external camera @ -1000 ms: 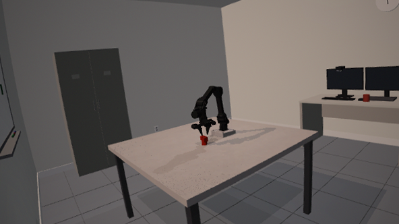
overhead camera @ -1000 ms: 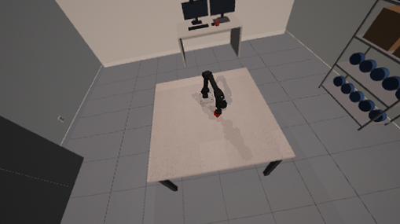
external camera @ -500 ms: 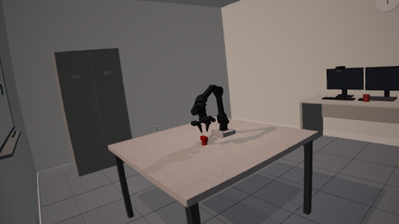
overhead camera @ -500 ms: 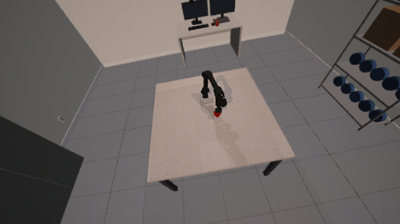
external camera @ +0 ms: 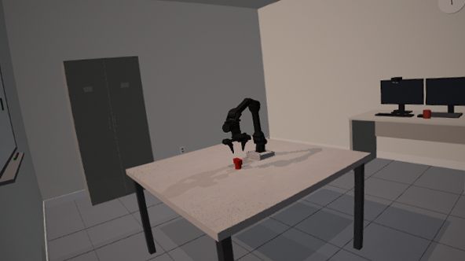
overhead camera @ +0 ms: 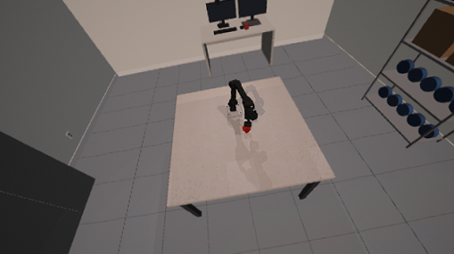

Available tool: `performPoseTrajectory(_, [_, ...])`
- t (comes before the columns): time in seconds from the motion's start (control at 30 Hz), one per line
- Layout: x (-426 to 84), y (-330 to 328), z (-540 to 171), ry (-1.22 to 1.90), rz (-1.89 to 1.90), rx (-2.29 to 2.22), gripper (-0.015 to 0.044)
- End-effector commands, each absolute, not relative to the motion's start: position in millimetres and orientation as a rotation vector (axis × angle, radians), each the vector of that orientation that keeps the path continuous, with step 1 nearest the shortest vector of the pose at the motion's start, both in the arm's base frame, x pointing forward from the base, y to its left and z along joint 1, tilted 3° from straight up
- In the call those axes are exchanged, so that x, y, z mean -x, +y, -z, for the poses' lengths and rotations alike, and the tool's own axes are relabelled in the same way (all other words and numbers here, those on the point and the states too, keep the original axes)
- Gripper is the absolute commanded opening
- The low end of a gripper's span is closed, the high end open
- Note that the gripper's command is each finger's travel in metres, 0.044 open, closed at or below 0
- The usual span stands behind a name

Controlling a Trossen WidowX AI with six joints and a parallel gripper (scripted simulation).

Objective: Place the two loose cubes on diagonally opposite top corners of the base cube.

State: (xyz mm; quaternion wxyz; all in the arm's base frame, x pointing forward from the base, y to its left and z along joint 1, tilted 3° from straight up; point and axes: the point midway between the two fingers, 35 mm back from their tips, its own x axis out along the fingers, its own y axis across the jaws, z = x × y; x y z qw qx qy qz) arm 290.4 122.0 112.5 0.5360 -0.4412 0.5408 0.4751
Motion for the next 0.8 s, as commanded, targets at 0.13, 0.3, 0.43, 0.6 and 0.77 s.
performPoseTrajectory(0.13, [-292.5,122.4,-121.3,1.278,-1.128,1.053,0.04])
performPoseTrajectory(0.3, [-286.7,131.5,-119.2,1.286,-1.131,1.049,0.04])
performPoseTrajectory(0.43, [-257.1,184.8,-124.0,1.284,-1.135,1.044,0.04])
performPoseTrajectory(0.6, [-232.5,216.1,-127.2,1.285,-1.14,1.04,0.04])
performPoseTrajectory(0.77, [-232.5,216.1,-127.2,1.285,-1.14,1.04,0.04])
